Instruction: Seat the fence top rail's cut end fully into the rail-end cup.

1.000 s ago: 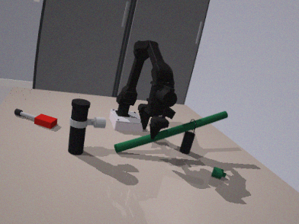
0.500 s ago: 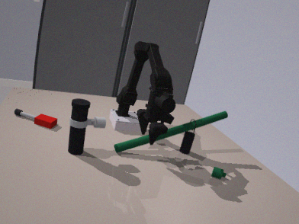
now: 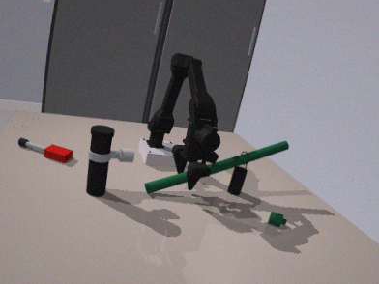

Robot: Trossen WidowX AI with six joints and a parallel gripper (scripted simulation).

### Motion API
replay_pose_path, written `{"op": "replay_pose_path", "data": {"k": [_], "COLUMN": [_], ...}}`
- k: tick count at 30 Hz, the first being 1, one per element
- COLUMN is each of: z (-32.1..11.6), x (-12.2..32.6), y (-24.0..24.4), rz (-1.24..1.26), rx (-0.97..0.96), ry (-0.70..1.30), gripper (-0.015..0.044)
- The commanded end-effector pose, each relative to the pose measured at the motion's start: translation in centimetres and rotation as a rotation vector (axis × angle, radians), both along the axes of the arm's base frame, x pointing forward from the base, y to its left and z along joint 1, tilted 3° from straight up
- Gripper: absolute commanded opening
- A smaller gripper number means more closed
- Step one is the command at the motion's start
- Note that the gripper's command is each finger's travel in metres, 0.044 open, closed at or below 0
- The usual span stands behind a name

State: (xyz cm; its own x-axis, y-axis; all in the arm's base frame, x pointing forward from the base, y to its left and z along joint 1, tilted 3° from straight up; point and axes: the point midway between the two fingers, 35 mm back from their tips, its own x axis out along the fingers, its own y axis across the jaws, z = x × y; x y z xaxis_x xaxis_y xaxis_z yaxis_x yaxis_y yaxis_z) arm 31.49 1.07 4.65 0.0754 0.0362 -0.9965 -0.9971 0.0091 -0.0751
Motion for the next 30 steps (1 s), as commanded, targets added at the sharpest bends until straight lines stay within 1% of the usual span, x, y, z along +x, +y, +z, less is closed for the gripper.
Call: {"op": "replay_pose_path", "data": {"k": [1, 4, 12, 27, 30], "z": [-0.93, -1.03, -1.02, -1.02, -0.71], "x": [-0.22, -0.23, -0.21, -0.21, -0.25], "y": [-0.04, -0.03, -0.03, -0.03, -0.06], "rz": [-0.001, -0.001, -0.001, -0.001, -0.001], "rx": [-0.004, -0.004, -0.004, -0.004, -0.004], "ry": [0.011, 0.011, 0.011, 0.011, 0.011], "gripper": [0.044, 0.044, 0.023, 0.013, 0.0051]}}
